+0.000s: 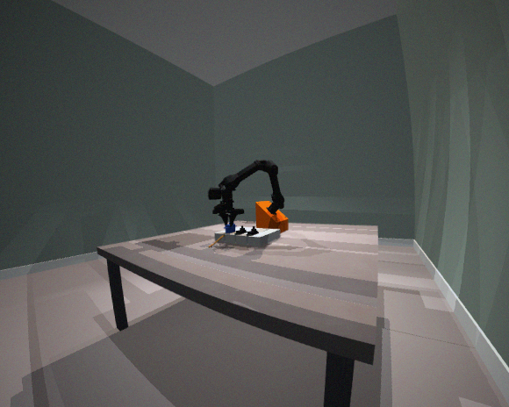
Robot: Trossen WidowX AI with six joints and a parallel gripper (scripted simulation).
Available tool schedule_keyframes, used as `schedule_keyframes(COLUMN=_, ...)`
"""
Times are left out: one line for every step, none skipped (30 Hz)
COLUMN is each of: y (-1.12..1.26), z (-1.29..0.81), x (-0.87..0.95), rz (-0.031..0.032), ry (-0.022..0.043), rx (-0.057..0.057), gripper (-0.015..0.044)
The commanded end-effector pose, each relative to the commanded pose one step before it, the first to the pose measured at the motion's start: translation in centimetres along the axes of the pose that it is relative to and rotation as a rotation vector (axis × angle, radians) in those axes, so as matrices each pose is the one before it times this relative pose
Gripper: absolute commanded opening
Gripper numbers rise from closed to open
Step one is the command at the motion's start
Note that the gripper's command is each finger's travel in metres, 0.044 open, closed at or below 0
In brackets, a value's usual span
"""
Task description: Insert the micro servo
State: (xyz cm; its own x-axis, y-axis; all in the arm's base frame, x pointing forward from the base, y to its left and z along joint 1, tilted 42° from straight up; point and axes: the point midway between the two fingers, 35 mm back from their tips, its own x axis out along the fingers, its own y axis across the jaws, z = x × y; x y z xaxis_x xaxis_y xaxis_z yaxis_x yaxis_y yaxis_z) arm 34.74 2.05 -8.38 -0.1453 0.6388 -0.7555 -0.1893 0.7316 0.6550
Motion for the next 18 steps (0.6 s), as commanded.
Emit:
schedule_keyframes(y=-0.061, z=-0.042, x=0.331, rz=0.00345, ry=-0.0033, rx=0.007, gripper=0.0)
schedule_keyframes(y=0.001, z=0.0, x=0.103, rz=0.00005, ry=-0.00001, rx=0.0, gripper=0.0)
schedule_keyframes(y=0.001, z=0.0, x=0.098, rz=0.00004, ry=-0.00001, rx=0.0, gripper=0.0)
schedule_keyframes(y=0.001, z=0.0, x=0.103, rz=0.00005, ry=0.0, rx=0.0, gripper=0.0)
schedule_keyframes(y=0.001, z=0.0, x=0.098, rz=0.00004, ry=-0.00001, rx=0.0, gripper=0.0)
schedule_keyframes(y=0.001, z=0.0, x=0.103, rz=0.00005, ry=0.0, rx=0.0, gripper=0.0)
schedule_keyframes(y=0.001, z=0.0, x=0.098, rz=0.00004, ry=0.0, rx=0.0, gripper=0.0)
schedule_keyframes(y=0.001, z=0.0, x=0.103, rz=0.00005, ry=0.0, rx=0.0, gripper=0.0)
schedule_keyframes(y=0.001, z=0.0, x=0.098, rz=0.00004, ry=0.0, rx=0.0, gripper=0.0)
schedule_keyframes(y=0.001, z=0.0, x=0.103, rz=0.00005, ry=0.0, rx=0.0, gripper=0.0)
schedule_keyframes(y=0.001, z=0.0, x=0.098, rz=0.00004, ry=0.0, rx=0.0, gripper=0.0)
schedule_keyframes(y=0.001, z=0.0, x=0.103, rz=0.00005, ry=0.0, rx=0.0, gripper=0.0)
schedule_keyframes(y=0.001, z=0.0, x=0.098, rz=0.00004, ry=0.0, rx=0.0, gripper=0.0)
schedule_keyframes(y=0.001, z=0.0, x=0.103, rz=0.00005, ry=0.0, rx=0.0, gripper=0.0)
schedule_keyframes(y=0.001, z=0.0, x=0.098, rz=0.00004, ry=0.0, rx=0.0, gripper=0.0)
schedule_keyframes(y=0.001, z=0.0, x=0.103, rz=0.00005, ry=0.0, rx=0.0, gripper=0.0)
schedule_keyframes(y=0.001, z=0.0, x=0.098, rz=0.00004, ry=0.0, rx=0.0, gripper=0.0)
schedule_keyframes(y=0.001, z=0.0, x=0.103, rz=0.00005, ry=0.0, rx=0.0, gripper=0.0)
